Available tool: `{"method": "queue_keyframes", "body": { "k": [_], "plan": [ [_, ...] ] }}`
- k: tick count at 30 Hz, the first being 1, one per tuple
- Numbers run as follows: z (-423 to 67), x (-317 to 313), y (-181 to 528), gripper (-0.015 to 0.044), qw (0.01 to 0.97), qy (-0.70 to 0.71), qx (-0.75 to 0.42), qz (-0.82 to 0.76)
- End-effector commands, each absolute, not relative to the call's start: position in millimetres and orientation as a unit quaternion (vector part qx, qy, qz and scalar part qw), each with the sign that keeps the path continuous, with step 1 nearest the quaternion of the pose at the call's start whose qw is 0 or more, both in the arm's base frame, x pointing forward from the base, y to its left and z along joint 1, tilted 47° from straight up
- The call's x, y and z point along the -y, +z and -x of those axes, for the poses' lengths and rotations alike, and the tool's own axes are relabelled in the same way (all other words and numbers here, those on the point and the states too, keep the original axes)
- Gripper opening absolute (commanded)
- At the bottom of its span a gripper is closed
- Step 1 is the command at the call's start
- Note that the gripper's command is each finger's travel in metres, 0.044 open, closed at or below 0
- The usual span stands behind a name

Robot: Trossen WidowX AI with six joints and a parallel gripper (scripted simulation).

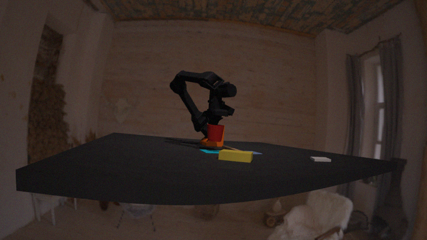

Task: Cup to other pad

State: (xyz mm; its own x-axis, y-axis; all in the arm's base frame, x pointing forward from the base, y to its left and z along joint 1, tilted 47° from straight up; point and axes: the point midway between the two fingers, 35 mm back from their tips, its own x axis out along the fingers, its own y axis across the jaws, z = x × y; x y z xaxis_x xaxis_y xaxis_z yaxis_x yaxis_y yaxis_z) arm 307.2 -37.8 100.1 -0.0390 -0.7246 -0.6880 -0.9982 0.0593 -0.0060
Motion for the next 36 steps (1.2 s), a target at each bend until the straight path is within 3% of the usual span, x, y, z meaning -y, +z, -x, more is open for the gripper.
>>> {"method": "queue_keyframes", "body": {
  "k": [1, 36],
  "plan": [
    [-306.0, 43.2, 97.1, 0.0000, 0.268, 0.253, -0.677, 0.638],
    [-304.6, 68.5, 75.0, 0.0000, 0.271, 0.251, -0.676, 0.638]
  ]
}}
